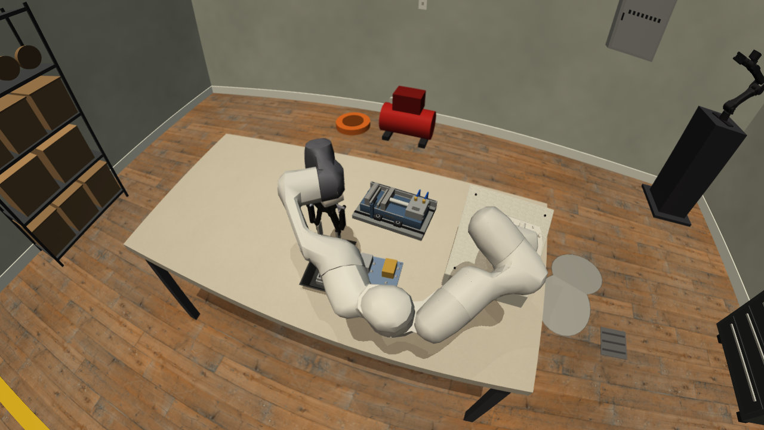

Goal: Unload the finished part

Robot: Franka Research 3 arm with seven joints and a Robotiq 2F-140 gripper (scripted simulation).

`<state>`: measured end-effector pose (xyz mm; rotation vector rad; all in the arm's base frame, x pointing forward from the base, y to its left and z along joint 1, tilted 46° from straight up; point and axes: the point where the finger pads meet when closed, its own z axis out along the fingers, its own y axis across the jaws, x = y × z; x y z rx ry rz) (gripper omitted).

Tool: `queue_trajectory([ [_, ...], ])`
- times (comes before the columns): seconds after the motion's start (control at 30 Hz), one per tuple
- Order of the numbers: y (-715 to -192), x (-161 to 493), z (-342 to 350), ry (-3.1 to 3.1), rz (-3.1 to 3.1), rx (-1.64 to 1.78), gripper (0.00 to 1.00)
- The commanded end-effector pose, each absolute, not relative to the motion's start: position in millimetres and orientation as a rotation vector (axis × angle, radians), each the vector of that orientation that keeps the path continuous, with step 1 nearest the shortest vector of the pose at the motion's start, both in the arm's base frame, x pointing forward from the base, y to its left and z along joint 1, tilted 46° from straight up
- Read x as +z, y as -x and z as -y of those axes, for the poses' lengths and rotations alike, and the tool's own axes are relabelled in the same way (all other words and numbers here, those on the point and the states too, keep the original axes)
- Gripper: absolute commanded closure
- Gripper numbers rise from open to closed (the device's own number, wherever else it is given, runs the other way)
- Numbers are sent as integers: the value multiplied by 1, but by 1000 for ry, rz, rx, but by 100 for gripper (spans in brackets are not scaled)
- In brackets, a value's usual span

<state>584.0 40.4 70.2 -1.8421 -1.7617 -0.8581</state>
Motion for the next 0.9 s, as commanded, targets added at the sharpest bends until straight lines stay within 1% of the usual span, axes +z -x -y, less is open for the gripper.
queue_trajectory([
  [0.0, -578, 78, -37, 1817, 1766, -852, 60],
  [0.37, -572, 115, 0, 1817, 1766, -852, 60],
  [0.73, -571, 122, 7, 1817, 1766, -852, 60],
  [0.77, -571, 122, 7, 1817, 1766, -852, 100],
  [0.87, -571, 122, 7, 1817, 1766, -852, 100],
])
